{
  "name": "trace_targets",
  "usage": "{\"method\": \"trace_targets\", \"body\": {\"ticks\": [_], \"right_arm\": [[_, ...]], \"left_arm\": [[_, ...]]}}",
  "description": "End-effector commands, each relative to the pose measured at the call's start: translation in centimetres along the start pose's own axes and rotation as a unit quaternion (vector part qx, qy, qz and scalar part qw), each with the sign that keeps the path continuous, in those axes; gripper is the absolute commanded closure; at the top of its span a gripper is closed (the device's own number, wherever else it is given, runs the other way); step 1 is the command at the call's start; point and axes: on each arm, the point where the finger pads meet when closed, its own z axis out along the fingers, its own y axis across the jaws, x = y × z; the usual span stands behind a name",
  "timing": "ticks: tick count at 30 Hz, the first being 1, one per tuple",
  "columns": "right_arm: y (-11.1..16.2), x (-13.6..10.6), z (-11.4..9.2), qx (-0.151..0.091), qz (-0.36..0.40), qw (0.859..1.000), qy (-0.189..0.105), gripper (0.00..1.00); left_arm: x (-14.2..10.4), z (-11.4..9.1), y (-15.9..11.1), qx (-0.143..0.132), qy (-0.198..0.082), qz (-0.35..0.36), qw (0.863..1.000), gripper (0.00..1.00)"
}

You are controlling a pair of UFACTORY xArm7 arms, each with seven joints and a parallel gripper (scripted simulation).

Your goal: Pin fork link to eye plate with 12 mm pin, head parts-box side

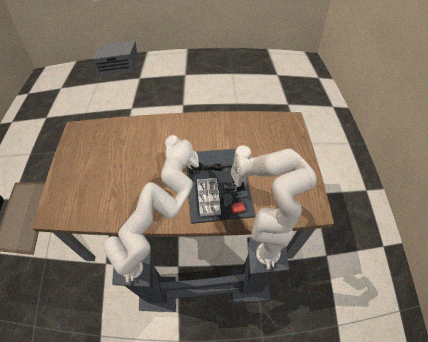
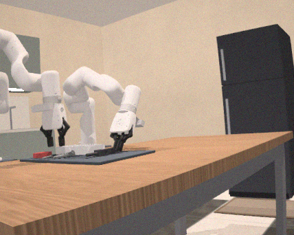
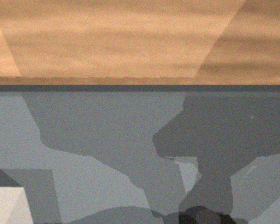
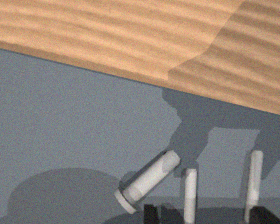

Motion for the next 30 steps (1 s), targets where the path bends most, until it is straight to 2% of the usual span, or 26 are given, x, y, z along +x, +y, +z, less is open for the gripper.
{"method": "trace_targets", "body": {"ticks": [1,18,19,30], "right_arm": [[-0.15,0.01,-0.12,-0.003,0.012,1.0,0.014,0.42],[-0.15,0.01,-0.12,-0.003,0.012,1.0,0.014,0.42],[-0.15,0.01,-0.12,-0.003,0.012,1.0,0.014,0.83],[-0.15,0.01,-0.12,-0.003,0.012,1.0,0.014,0.83]], "left_arm": [[-0.17,-0.2,0.12,-0.002,-0.001,0.001,1.0,1.0],[-0.17,-0.2,0.12,-0.002,-0.001,0.001,1.0,1.0],[-0.17,-0.2,0.12,-0.002,-0.001,0.001,1.0,1.0],[-0.17,-0.2,0.12,-0.002,-0.001,0.001,1.0,1.0]]}}
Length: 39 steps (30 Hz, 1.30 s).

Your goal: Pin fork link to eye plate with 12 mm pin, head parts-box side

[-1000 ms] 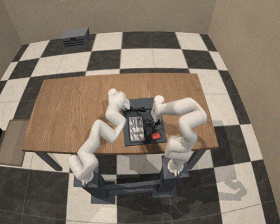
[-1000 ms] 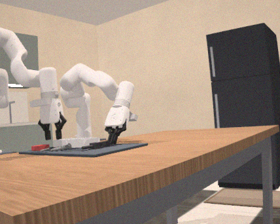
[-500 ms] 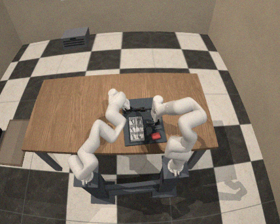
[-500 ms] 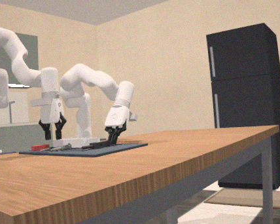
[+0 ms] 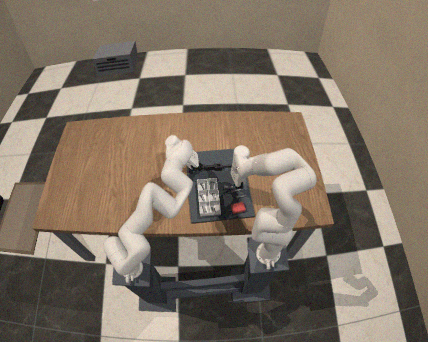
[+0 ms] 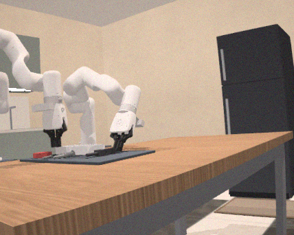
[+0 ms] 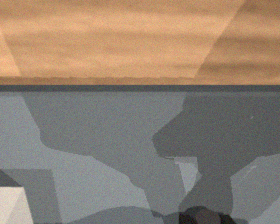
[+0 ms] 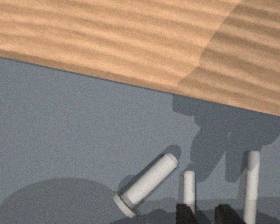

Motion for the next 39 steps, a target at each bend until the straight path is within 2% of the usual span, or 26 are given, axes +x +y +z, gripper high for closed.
{"method": "trace_targets", "body": {"ticks": [1,39], "right_arm": [[-0.16,0.0,-0.14,0.002,0.0,1.0,0.0,0.83],[-0.16,0.0,0.29,0.002,0.0,1.0,0.0,0.83]], "left_arm": [[-0.17,-0.2,0.12,-0.002,-0.001,0.001,1.0,1.0],[-0.17,-0.2,0.12,-0.002,-0.001,0.001,1.0,1.0]]}}
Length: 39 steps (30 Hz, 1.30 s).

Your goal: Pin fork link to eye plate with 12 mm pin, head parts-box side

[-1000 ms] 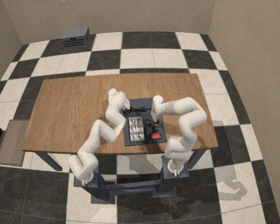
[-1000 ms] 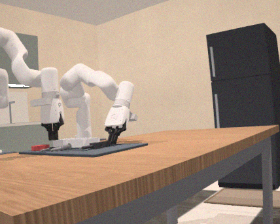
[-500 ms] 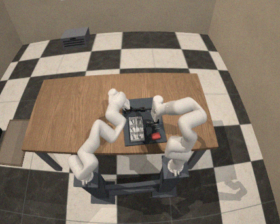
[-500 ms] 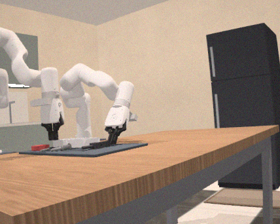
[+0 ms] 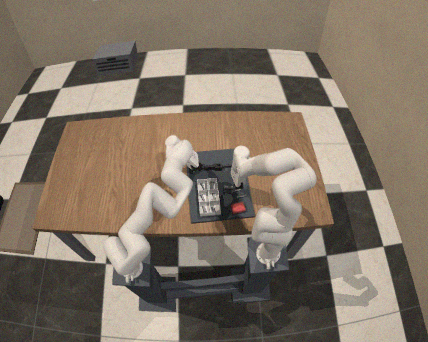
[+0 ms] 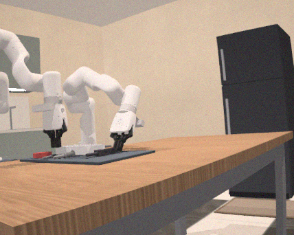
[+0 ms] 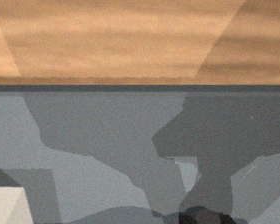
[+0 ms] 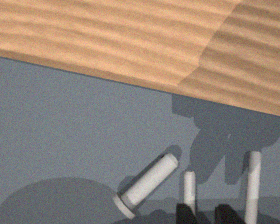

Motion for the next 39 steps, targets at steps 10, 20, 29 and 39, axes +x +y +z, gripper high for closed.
{"method": "trace_targets", "body": {"ticks": [10,20,29,39], "right_arm": [[-0.2,0.0,0.9,0.002,0.0,1.0,0.0,0.83],[-0.2,0.0,2.2,0.002,0.0,1.0,0.0,0.83],[-0.2,0.0,3.0,0.002,0.0,1.0,0.0,0.83],[-0.2,0.0,3.7,0.002,0.0,1.0,0.0,0.83]], "left_arm": [[-0.2,-0.2,0.1,-0.002,-0.001,0.001,1.0,1.0],[-0.2,-0.2,0.1,-0.002,-0.001,0.001,1.0,1.0],[-0.2,-0.2,0.1,-0.002,-0.001,0.001,1.0,1.0],[-0.2,-0.2,0.1,-0.002,-0.001,0.001,1.0,1.0]]}}
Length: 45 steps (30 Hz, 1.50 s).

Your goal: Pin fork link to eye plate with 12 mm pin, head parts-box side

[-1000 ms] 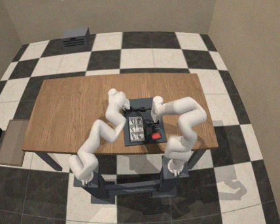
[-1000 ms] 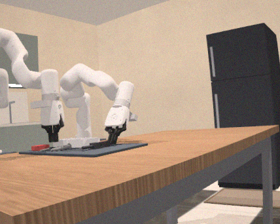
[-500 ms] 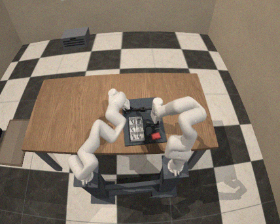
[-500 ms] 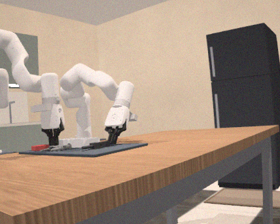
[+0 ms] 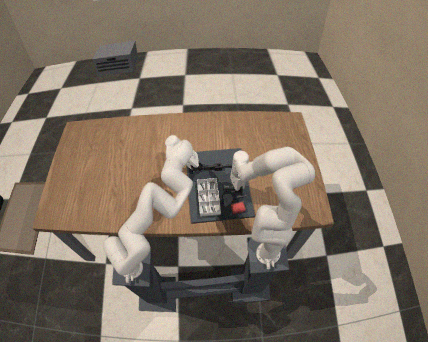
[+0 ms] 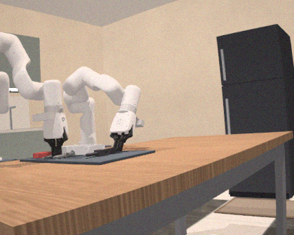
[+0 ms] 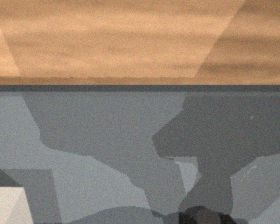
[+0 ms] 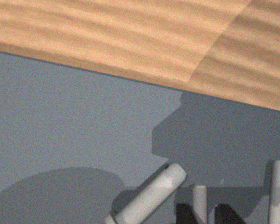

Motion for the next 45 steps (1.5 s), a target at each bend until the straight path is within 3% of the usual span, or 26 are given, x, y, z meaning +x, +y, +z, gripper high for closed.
{"method": "trace_targets", "body": {"ticks": [1,27,28,45], "right_arm": [[-0.18,0.0,0.24,0.002,0.0,1.0,0.0,0.83],[-0.18,0.0,0.35,0.002,0.0,1.0,0.0,0.83],[-0.18,0.0,0.35,0.002,0.0,1.0,0.0,1.0],[-0.18,0.0,0.35,0.002,0.0,1.0,0.0,1.0]], "left_arm": [[-0.17,-0.2,0.12,-0.002,-0.001,0.001,1.0,1.0],[-0.17,-0.2,0.12,-0.002,-0.001,0.001,1.0,1.0],[-0.17,-0.2,0.12,-0.002,-0.001,0.001,1.0,1.0],[-0.17,-0.2,0.12,-0.002,-0.001,0.001,1.0,1.0]]}}
